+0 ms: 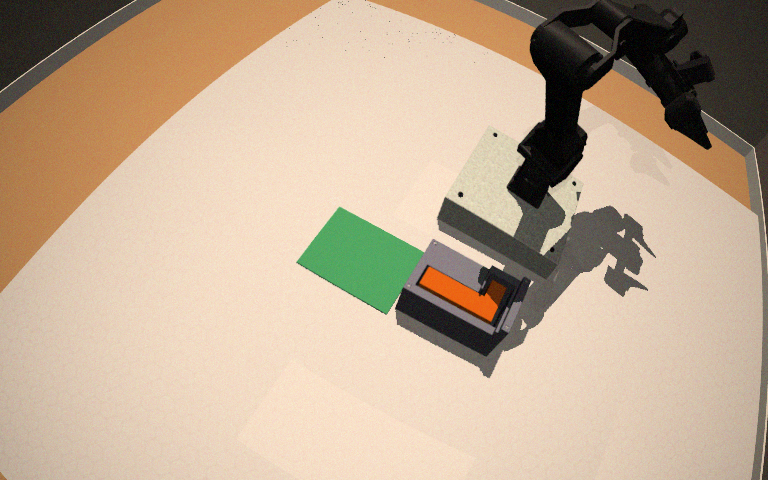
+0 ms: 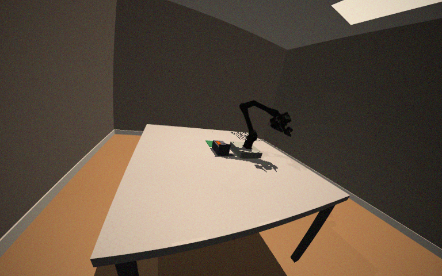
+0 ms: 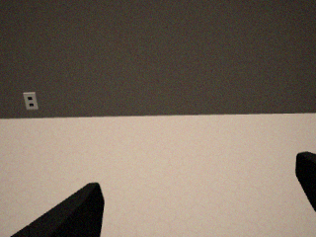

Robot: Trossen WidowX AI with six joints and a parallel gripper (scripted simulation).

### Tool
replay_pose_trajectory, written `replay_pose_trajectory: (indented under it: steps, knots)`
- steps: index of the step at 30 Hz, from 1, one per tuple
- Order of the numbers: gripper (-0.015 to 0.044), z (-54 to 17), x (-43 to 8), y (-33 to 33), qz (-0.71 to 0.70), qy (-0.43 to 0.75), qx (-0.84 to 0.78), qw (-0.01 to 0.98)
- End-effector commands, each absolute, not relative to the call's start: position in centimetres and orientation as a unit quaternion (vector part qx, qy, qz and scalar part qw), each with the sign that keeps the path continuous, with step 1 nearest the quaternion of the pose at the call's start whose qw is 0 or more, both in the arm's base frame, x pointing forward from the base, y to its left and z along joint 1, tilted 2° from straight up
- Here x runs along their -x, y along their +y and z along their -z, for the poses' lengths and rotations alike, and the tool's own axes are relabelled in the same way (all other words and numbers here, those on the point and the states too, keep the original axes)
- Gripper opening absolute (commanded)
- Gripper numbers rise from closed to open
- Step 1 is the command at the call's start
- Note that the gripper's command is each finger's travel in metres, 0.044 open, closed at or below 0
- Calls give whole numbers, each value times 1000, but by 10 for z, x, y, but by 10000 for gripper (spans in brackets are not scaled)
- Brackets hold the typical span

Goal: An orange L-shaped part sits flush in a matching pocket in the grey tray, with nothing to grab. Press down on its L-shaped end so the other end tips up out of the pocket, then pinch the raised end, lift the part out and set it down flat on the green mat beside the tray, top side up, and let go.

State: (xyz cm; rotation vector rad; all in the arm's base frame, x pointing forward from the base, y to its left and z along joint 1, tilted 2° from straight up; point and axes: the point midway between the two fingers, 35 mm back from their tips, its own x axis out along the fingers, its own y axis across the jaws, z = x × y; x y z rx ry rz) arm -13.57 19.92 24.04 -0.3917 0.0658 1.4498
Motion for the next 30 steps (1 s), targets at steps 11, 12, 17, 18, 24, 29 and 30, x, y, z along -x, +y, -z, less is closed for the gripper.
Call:
replay_pose_trajectory:
  steps: [11,12,17,18,24,29,30]
  knots:
    - [180,-216,71,241,-547,99,275,785]
    - [180,-213,62,245,-532,110,285,790]
    - [180,-200,15,255,-461,173,323,809]
    - [180,-197,6,257,-448,186,329,810]
    - [180,-183,-53,253,-364,273,342,822]
    - [180,-172,-100,239,-294,351,340,821]
    - [180,-171,-110,235,-281,364,333,823]
